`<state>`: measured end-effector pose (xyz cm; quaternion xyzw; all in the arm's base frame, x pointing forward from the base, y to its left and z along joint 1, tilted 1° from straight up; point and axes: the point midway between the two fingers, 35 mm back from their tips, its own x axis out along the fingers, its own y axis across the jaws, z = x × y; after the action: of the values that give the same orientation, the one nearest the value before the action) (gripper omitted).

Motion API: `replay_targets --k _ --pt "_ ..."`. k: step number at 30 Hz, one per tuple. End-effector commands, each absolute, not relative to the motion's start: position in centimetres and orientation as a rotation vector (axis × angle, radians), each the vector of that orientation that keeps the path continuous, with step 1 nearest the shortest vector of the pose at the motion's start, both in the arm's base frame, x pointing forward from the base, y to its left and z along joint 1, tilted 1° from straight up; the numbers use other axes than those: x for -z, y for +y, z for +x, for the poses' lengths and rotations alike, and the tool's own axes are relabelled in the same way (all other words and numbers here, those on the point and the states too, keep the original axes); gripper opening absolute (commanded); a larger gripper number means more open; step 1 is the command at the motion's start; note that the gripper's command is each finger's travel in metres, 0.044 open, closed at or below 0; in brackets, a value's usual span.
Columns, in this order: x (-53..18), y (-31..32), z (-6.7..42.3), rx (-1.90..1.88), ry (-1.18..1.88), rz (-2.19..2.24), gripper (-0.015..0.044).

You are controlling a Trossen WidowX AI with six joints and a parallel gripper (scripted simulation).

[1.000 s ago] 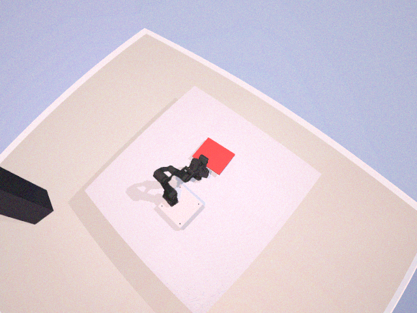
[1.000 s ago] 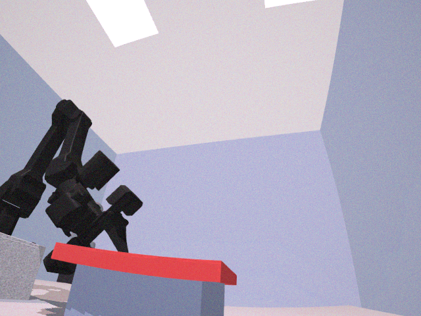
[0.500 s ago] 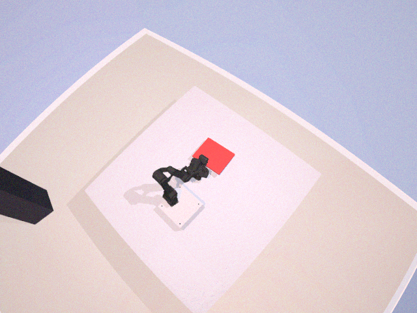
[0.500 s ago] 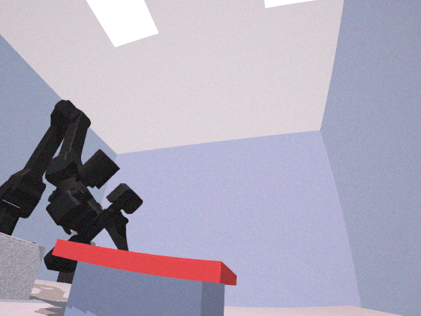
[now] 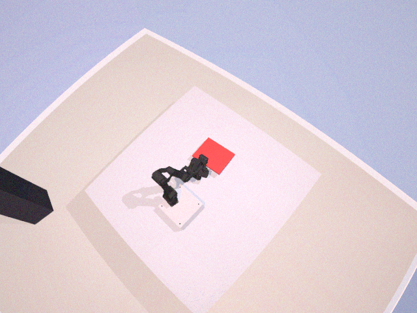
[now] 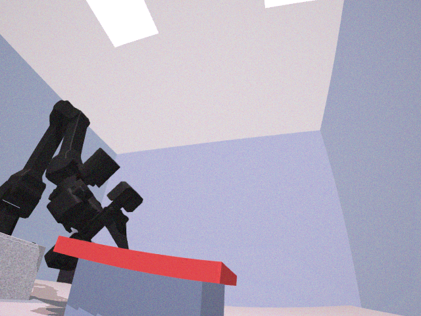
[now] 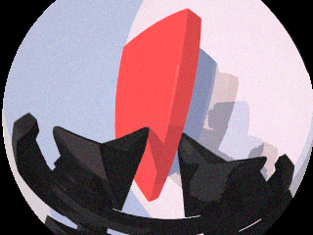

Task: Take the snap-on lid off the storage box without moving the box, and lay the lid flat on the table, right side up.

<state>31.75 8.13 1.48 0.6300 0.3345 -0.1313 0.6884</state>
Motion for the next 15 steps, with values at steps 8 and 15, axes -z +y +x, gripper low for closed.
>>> replay_targets --k 8,15 --pt "-1.75 8.11 31.73 0.293 0.749 1.409 0.0000" --pt "-1.90 8.13 31.85 0.293 0.749 1.409 0.0000"
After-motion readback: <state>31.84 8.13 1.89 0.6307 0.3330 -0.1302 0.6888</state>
